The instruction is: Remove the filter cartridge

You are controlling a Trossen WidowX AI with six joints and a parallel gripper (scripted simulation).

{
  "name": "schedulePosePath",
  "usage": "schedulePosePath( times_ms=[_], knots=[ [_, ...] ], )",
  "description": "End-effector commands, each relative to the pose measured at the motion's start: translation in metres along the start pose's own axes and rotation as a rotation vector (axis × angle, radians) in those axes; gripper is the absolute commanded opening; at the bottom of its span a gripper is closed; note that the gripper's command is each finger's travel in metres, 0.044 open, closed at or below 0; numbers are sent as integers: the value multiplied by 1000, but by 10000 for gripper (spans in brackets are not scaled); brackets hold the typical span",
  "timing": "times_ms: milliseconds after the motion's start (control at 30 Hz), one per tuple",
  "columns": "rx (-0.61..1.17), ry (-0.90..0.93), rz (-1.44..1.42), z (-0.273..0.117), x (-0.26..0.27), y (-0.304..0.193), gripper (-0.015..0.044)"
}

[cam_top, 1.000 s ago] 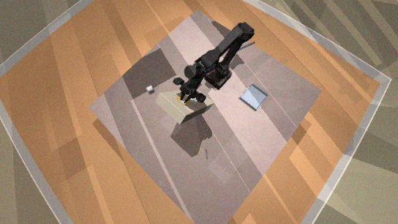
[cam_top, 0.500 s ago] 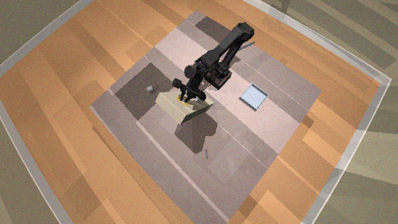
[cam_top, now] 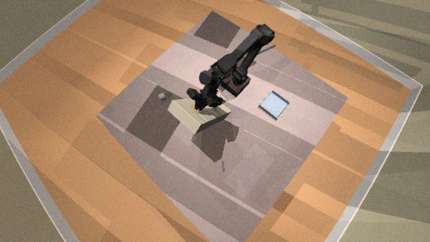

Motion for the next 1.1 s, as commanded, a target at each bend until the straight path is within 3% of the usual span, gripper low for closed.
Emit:
schedulePosePath(
  times_ms=[0, 200, 367, 800, 1067],
  knots=[
    [7, -1, -144, 3, 0, -1, 0],
    [7, 0, -349, 3, 0, -1, 0],
    [7, 0, -304, -1, -1, -1, 0],
    [8, 3, -239, -69, 0, -1, 0],
    [8, 4, -236, -72, 0, -1, 0]
  ],
)
Point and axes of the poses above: the point midway between the two fingers, 35 mm back from their tips, its own z axis out along the fingers, its own x axis across the jaws, y = z × x, the point moved 7 cm from there along -z, back along the fingers, and after that the axes turned 5 degrees about -z, right-handed, at the moved point
